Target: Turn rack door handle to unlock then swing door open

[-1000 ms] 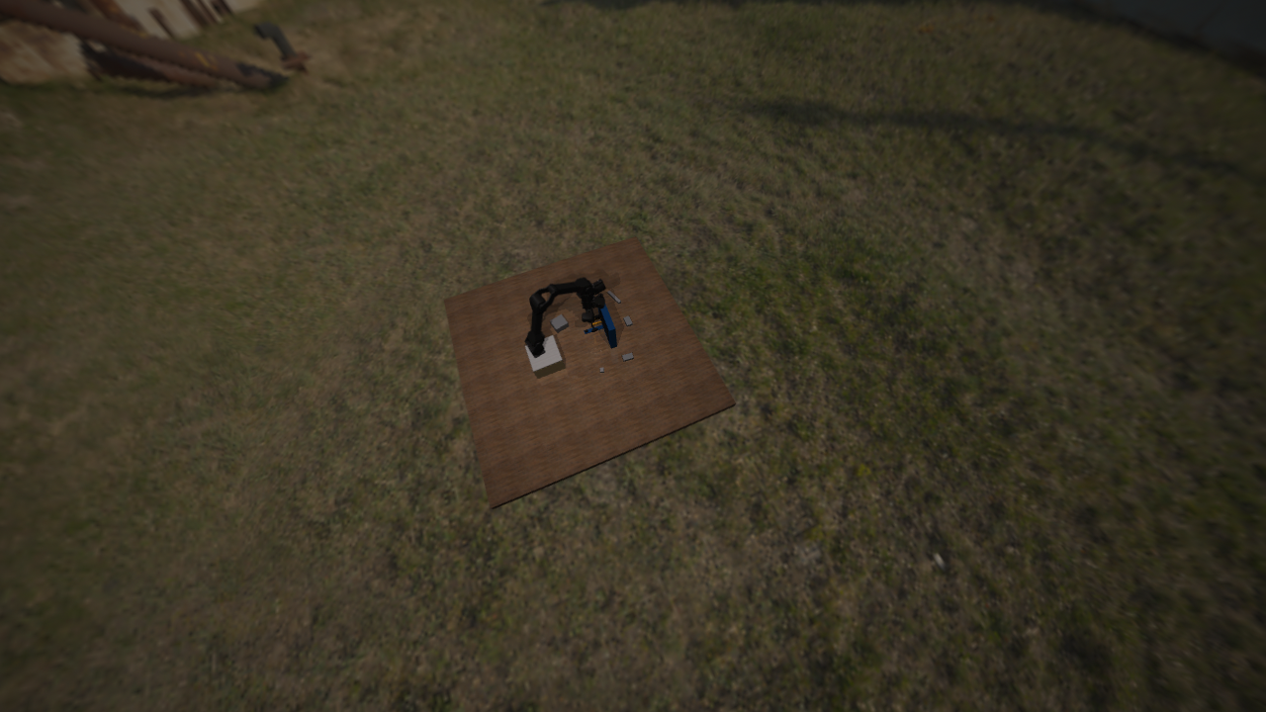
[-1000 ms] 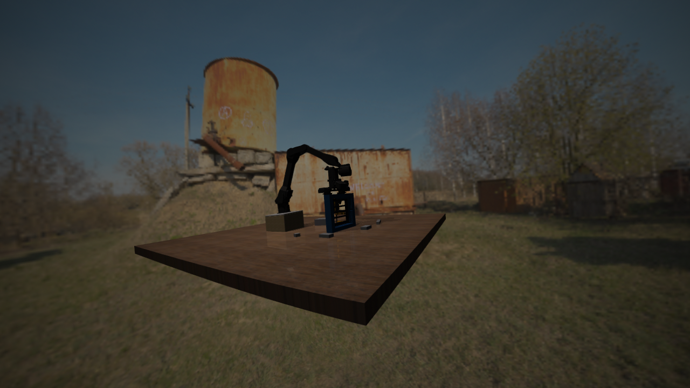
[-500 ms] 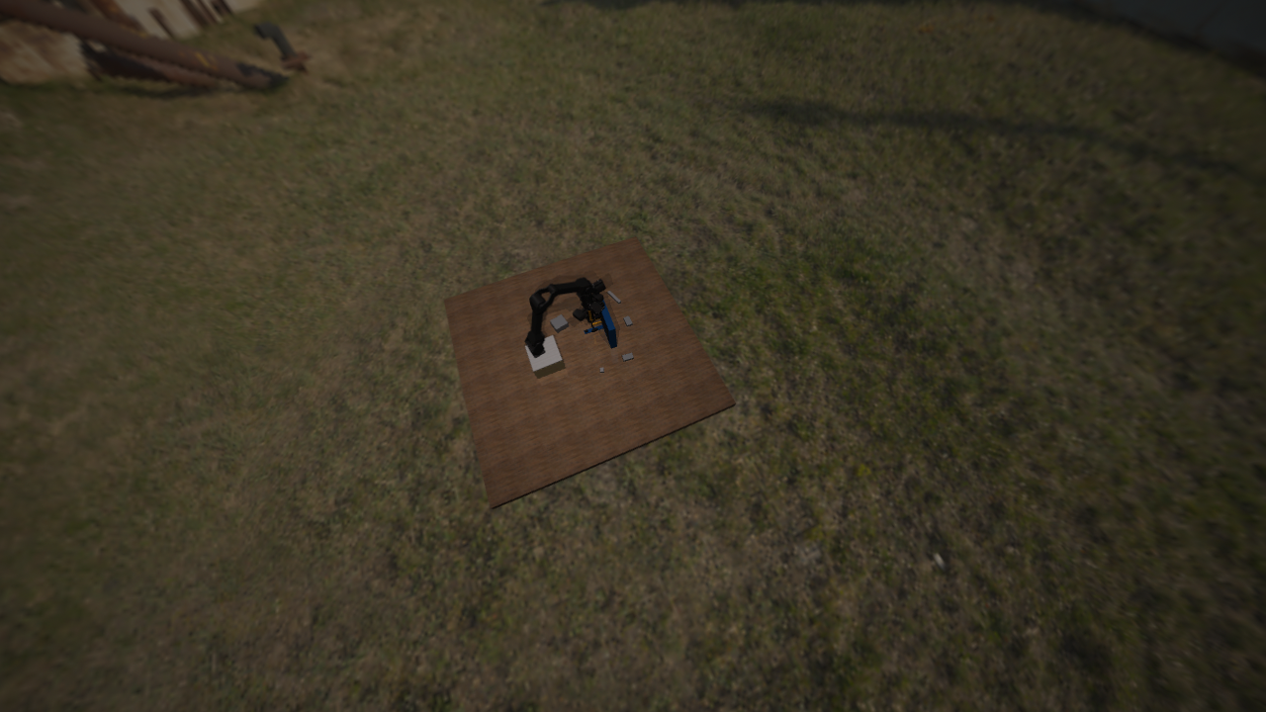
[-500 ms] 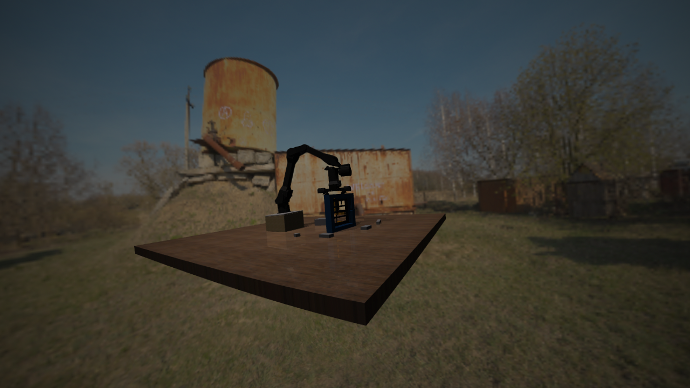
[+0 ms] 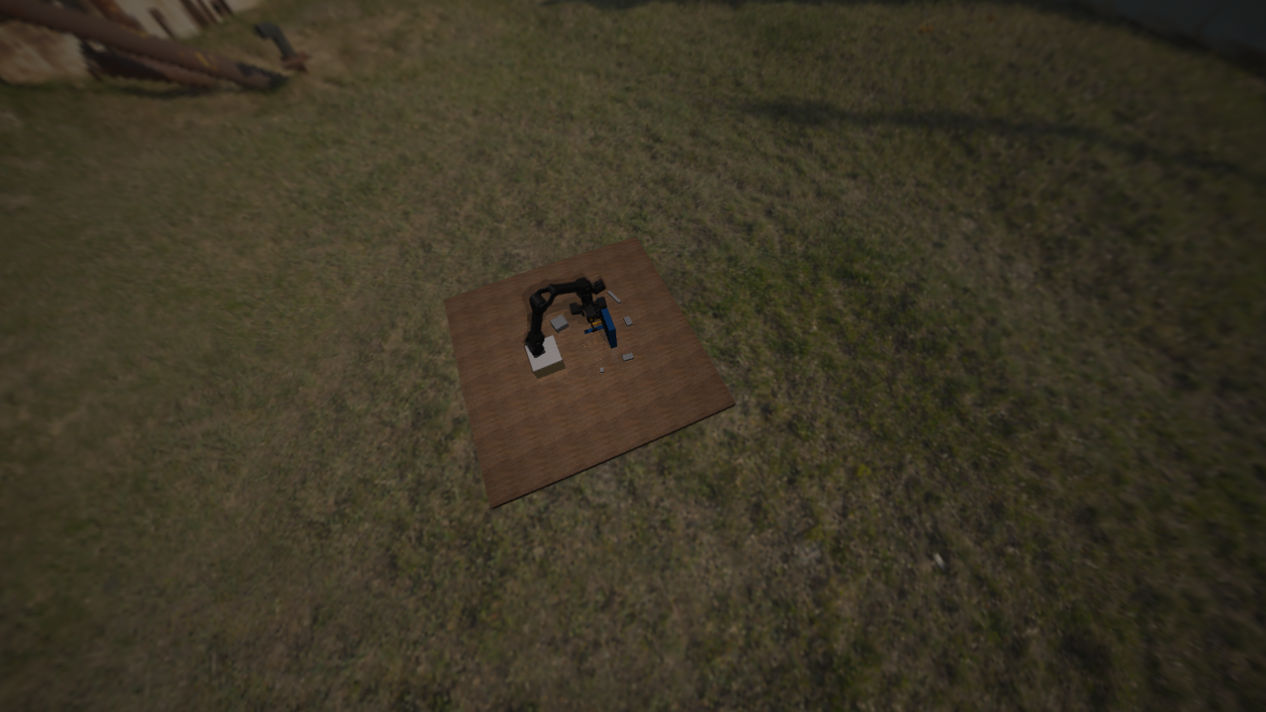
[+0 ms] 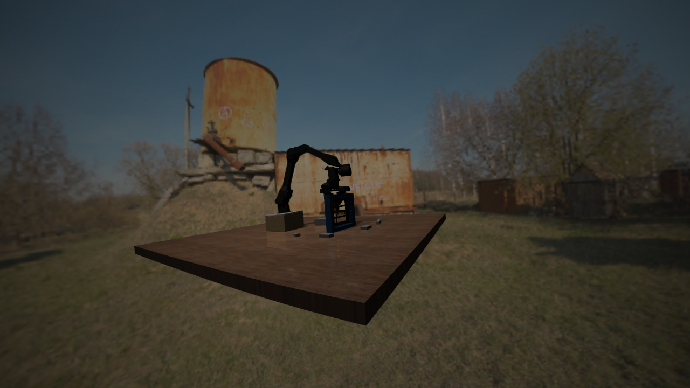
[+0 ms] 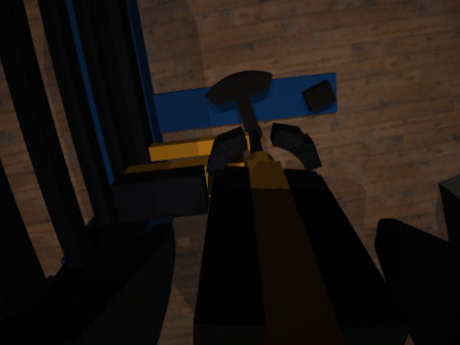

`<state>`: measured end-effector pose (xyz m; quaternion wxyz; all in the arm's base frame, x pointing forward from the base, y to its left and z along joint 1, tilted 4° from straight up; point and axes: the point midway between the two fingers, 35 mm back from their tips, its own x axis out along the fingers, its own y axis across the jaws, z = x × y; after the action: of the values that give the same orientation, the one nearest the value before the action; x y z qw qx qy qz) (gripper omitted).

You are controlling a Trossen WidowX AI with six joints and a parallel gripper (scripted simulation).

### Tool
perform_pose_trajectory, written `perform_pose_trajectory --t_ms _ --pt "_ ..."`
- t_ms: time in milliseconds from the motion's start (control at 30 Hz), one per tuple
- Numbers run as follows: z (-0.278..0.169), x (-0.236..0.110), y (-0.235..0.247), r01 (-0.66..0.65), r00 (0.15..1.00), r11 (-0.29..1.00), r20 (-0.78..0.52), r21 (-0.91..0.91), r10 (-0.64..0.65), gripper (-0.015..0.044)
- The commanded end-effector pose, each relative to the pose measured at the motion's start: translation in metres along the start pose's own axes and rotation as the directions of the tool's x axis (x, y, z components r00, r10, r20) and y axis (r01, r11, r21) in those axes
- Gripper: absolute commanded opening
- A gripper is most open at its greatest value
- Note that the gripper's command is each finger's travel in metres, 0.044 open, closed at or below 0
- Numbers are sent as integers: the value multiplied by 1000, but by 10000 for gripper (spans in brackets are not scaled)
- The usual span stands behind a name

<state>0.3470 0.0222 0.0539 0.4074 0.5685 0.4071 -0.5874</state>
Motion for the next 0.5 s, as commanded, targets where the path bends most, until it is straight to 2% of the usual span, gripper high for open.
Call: perform_pose_trajectory --t_ms 0,133,367,467 --pt "1 0 1 -5 1000 997 6 79 4 297" --pt "1 0 1 -5 1000 997 6 79 4 297" --pt "1 0 1 -5 1000 997 6 79 4 113" --pt "1 0 1 -5 1000 997 6 79 4 93"
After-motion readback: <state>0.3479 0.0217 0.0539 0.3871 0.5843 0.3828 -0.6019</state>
